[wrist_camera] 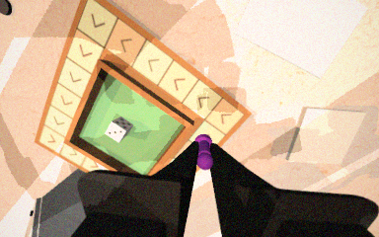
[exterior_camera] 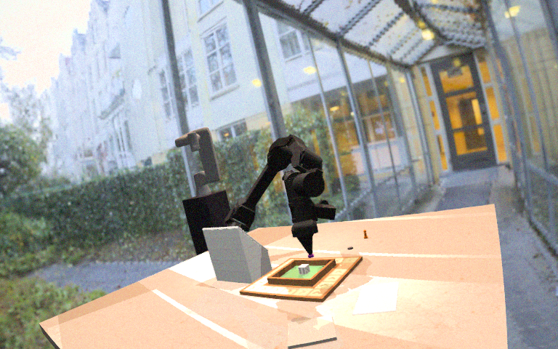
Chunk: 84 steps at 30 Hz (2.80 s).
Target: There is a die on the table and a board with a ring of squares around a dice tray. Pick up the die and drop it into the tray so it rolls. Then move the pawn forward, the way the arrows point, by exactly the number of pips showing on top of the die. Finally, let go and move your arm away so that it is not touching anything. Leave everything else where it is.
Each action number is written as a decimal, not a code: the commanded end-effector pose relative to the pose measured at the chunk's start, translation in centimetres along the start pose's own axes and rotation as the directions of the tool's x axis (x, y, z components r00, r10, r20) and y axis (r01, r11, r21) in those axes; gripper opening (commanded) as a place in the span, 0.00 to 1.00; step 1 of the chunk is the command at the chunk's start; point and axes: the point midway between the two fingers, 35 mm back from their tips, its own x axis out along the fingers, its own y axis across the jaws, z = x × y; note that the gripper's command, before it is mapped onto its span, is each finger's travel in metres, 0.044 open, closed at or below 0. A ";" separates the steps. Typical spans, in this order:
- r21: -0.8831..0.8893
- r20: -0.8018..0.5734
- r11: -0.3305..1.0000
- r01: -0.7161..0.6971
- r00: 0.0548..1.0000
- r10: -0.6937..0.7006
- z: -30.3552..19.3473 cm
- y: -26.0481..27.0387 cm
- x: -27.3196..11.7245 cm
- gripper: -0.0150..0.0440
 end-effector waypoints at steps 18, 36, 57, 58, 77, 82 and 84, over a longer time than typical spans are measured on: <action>-0.001 0.008 1.000 -0.020 1.000 0.020 4.5 3.9 6.7 0.25; -0.001 0.009 1.000 -0.021 1.000 0.021 4.6 4.0 8.7 0.25; -0.002 0.008 1.000 -0.018 1.000 0.018 4.7 3.7 4.0 0.88; -0.001 0.008 1.000 -0.019 1.000 0.019 4.7 3.7 3.8 0.92; 0.332 0.002 0.943 0.013 1.000 -0.014 -6.1 9.6 -3.7 1.00; 0.332 0.002 0.943 0.013 1.000 -0.014 -6.1 9.6 -3.7 1.00; 0.332 0.002 0.943 0.013 1.000 -0.014 -6.1 9.6 -3.7 1.00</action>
